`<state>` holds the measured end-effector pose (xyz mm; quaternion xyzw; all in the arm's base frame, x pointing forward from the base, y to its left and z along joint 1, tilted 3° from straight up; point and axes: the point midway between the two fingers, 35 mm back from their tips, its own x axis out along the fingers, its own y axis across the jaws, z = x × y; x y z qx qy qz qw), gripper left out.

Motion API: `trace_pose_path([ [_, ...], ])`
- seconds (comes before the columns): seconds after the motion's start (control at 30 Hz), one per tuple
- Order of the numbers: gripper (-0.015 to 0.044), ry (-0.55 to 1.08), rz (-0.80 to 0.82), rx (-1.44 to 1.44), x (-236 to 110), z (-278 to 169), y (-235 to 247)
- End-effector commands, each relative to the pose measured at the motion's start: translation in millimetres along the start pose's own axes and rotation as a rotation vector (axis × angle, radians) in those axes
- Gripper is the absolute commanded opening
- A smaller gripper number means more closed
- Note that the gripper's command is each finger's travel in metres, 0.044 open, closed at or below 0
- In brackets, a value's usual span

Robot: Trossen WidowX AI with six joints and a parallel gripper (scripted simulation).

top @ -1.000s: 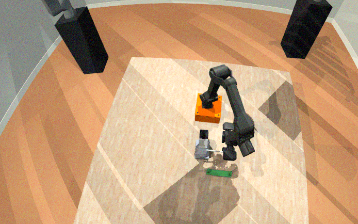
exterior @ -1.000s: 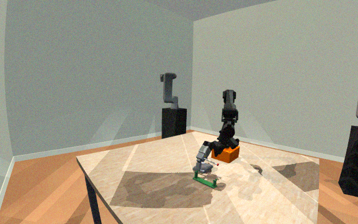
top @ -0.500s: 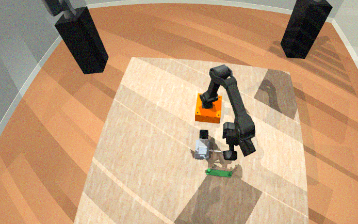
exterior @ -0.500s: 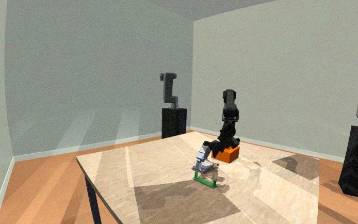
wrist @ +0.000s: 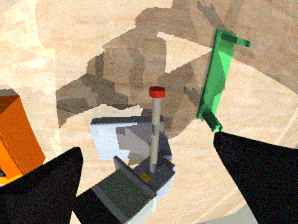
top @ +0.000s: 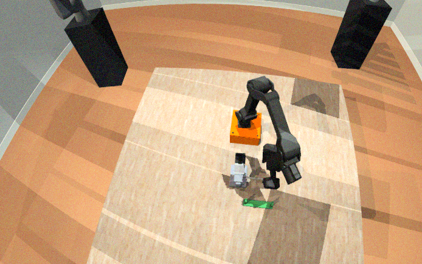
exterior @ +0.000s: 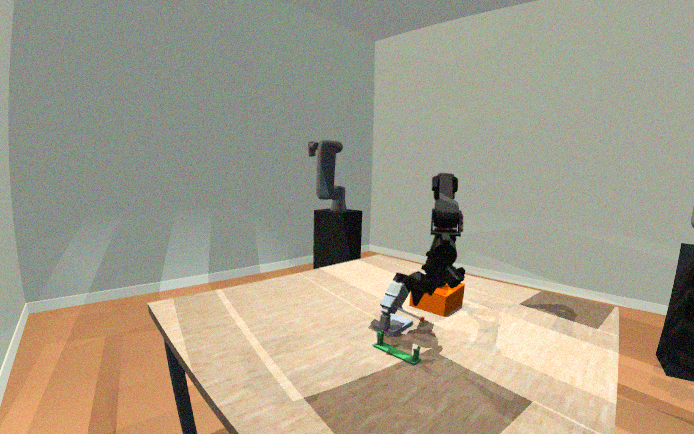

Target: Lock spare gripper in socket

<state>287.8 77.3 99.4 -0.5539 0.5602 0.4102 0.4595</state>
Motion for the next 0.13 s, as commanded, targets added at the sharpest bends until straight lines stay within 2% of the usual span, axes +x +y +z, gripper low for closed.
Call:
trace_pose_path([
  [0.0, 0.0440, -0.001, -0.001, -0.003, 0.2, 0.2, 0.0],
  [0.1, 0.0440, -0.001, -0.001, -0.003, 0.2, 0.2, 0.0],
])
